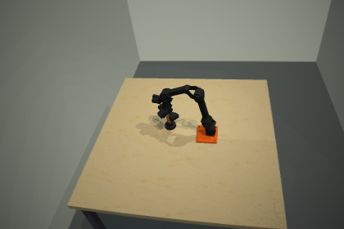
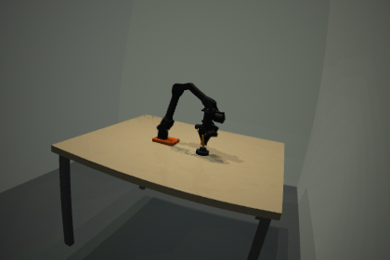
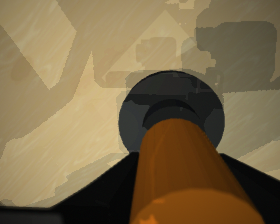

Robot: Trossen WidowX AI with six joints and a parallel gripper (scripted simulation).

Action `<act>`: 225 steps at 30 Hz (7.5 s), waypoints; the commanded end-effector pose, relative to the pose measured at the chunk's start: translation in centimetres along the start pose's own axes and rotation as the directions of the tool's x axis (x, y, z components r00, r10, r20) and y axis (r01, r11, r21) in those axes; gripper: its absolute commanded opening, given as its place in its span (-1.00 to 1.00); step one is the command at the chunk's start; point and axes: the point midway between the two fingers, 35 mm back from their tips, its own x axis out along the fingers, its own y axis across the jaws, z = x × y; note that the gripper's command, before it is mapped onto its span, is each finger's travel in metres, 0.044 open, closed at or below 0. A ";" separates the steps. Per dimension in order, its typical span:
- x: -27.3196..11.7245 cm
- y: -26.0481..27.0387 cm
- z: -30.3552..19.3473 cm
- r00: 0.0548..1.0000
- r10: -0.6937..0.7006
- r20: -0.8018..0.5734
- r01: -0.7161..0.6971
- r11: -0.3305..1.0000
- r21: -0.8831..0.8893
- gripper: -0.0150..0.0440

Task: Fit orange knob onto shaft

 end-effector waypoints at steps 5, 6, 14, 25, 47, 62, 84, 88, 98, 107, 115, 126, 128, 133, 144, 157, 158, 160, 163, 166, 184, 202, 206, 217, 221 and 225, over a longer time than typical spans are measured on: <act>-0.4 -0.2 0.1 1.000 -0.008 0.001 0.007 0.981 0.195 -0.49; -0.3 -0.2 0.1 1.000 -0.008 0.001 0.007 0.979 0.205 -0.49; 0.0 0.0 0.0 1.000 -0.007 0.001 0.007 0.979 0.205 -0.49; 0.2 -0.1 0.0 1.000 -0.007 0.001 0.007 0.979 0.205 -0.49; -0.1 -0.1 0.1 1.000 -0.007 0.001 0.006 0.915 0.404 -0.49; 0.2 -0.1 0.0 1.000 -0.007 0.001 0.006 0.915 0.404 -0.49; -0.2 -0.2 0.2 1.000 -0.008 0.001 0.005 0.811 0.586 -0.49; 0.0 -0.2 0.1 1.000 -0.008 0.001 0.005 0.811 0.586 -0.49; 0.2 0.1 0.0 1.000 -0.007 0.001 0.005 0.811 0.586 -0.49; 0.2 0.2 -0.2 1.000 -0.007 0.001 0.005 0.811 0.586 -0.49; -0.1 0.2 -0.1 1.000 -0.007 0.001 0.005 0.811 0.586 -0.49; -0.2 0.0 0.0 1.000 -0.007 0.001 0.004 0.671 0.741 -0.49; -0.2 -0.1 0.1 1.000 -0.008 0.001 0.004 0.671 0.741 -0.49; -0.3 -0.3 0.2 1.000 -0.008 0.002 0.004 0.671 0.741 -0.49; 0.1 -0.4 0.3 1.000 -0.008 0.002 0.004 0.671 0.741 -0.49; -0.2 -0.1 0.1 1.000 -0.008 0.001 0.004 0.671 0.741 -0.49; -0.3 -0.1 0.1 1.000 -0.008 0.001 0.004 0.671 0.741 -0.49; -0.3 0.0 0.0 1.000 -0.007 0.001 0.004 0.665 0.747 -0.49; -0.3 0.1 0.0 1.000 -0.007 0.001 0.003 0.605 0.796 -0.49; -0.3 0.1 0.0 1.000 -0.007 0.001 0.003 0.511 0.859 -0.49; 0.2 -0.1 0.1 1.000 -0.008 0.002 0.002 0.502 0.865 -0.49; 0.3 0.1 0.0 1.000 -0.007 0.001 0.003 0.517 0.856 -0.49; 0.3 0.1 0.0 1.000 -0.007 0.001 0.003 0.528 0.849 -0.49; 0.4 0.1 0.0 1.000 -0.007 0.001 0.002 0.486 0.874 -0.49; 0.4 0.1 0.0 1.000 -0.007 0.001 0.002 0.470 0.882 -0.49; 0.4 0.1 0.0 1.000 -0.007 0.001 0.002 0.470 0.882 -0.49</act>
